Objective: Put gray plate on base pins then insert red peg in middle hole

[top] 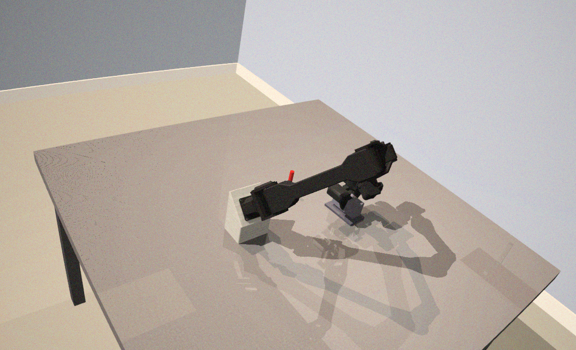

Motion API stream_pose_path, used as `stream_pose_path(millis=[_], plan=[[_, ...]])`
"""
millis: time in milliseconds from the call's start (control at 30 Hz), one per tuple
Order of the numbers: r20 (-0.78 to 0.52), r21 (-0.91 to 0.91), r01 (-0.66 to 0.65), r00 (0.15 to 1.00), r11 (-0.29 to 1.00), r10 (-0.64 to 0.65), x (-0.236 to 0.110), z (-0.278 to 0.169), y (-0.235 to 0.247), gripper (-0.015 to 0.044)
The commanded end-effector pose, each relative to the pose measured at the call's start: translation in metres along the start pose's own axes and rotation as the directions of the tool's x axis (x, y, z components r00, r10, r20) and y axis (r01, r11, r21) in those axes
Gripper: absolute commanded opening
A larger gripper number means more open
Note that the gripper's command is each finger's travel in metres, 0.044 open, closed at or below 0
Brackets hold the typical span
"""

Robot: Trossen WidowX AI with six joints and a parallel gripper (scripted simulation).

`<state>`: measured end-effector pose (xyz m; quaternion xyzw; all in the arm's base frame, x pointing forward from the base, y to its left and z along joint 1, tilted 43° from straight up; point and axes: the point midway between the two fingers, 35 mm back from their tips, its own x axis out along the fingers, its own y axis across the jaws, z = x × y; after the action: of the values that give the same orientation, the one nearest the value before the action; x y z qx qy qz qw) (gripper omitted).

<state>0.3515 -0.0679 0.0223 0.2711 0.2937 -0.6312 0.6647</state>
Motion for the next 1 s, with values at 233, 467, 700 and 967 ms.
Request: stream_pose_path(millis=[233,467,700,967], plan=[[0.000,0.002,-0.001,1.000,1.000,0.001,0.000,0.000,0.000,0.0263],[0.000,0.002,-0.001,1.000,1.000,0.001,0.000,0.000,0.000,0.0440],[-0.004,0.000,-0.002,1.000,1.000,0.002,-0.024,-0.001,0.004,0.0440],[-0.001,-0.004,0.001,1.000,1.000,-0.001,-0.118,-0.003,0.002,0.0440]])
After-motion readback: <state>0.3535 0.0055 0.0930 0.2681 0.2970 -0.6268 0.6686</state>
